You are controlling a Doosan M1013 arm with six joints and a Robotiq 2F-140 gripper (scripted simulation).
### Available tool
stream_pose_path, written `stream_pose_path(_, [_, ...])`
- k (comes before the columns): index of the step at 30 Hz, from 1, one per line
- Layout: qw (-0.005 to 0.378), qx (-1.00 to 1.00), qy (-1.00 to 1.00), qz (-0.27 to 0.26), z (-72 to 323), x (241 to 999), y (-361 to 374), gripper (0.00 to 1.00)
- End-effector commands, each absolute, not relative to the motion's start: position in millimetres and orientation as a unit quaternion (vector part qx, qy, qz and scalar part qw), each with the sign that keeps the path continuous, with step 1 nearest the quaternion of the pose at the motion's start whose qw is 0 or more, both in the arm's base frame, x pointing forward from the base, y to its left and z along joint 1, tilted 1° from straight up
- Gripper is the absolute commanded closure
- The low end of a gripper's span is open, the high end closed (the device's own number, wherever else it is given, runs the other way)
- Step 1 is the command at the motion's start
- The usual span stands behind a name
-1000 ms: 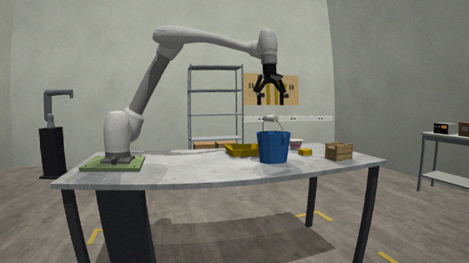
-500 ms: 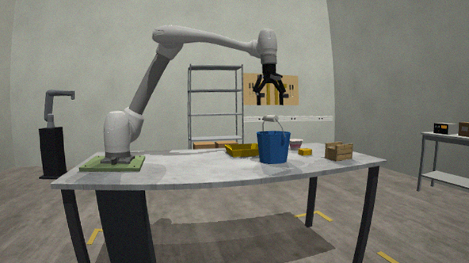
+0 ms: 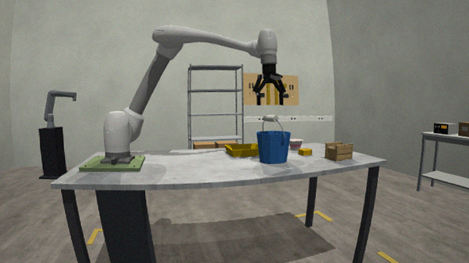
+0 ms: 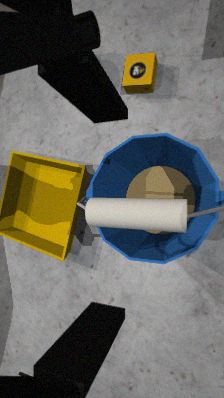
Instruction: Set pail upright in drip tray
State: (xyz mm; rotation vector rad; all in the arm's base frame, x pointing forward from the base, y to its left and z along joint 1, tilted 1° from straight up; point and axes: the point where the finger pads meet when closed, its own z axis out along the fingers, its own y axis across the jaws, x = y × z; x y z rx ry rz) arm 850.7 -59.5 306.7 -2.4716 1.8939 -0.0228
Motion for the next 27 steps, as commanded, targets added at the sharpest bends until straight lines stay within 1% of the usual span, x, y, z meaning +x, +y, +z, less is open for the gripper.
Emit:
stream_pose_path(1, [0.014,-0.794,0.608,-0.008,308,851,-59,0.00])
stream_pose_path(18, [0.011,-0.793,0.609,-0.006,306,851,-59,0.00])
stream_pose_path(27, [0.006,-0.792,0.611,-0.004,296,851,-60,0.00])
